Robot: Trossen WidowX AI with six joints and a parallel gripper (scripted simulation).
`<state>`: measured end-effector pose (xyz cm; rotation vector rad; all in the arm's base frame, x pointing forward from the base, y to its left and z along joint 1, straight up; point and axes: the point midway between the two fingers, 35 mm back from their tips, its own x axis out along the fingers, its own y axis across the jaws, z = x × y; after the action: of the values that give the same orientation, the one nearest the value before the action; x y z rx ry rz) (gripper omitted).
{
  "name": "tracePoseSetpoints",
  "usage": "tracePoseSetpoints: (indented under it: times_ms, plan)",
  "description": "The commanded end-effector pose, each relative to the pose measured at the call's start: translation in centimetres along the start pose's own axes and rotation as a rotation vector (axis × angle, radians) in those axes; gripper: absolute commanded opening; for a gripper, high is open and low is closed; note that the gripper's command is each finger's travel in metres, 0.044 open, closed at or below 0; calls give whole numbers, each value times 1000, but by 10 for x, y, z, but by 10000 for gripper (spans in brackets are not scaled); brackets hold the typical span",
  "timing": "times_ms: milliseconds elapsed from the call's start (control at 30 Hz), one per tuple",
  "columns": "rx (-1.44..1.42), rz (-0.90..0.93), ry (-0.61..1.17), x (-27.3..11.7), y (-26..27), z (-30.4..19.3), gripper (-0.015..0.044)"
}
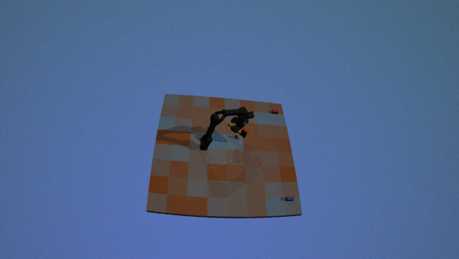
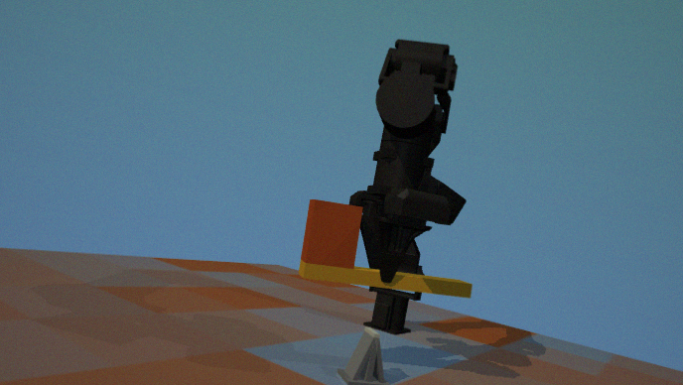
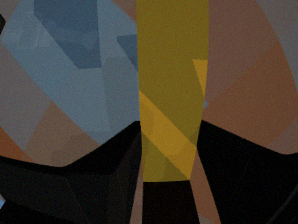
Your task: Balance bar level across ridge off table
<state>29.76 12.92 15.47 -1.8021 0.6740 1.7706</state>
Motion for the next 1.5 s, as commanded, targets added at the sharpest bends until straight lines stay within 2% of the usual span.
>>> tracePoseSetpoints:
  times_ms: [0,167,1133,1467]
  plan:
    - [-24,-6,1,-2,-7,12,0]
    - [-54,-6,0,-2,-13,27,0]
    - [-56,-6,0,41,-12,28,0]
    - [-56,-6,0,41,-12,28,0]
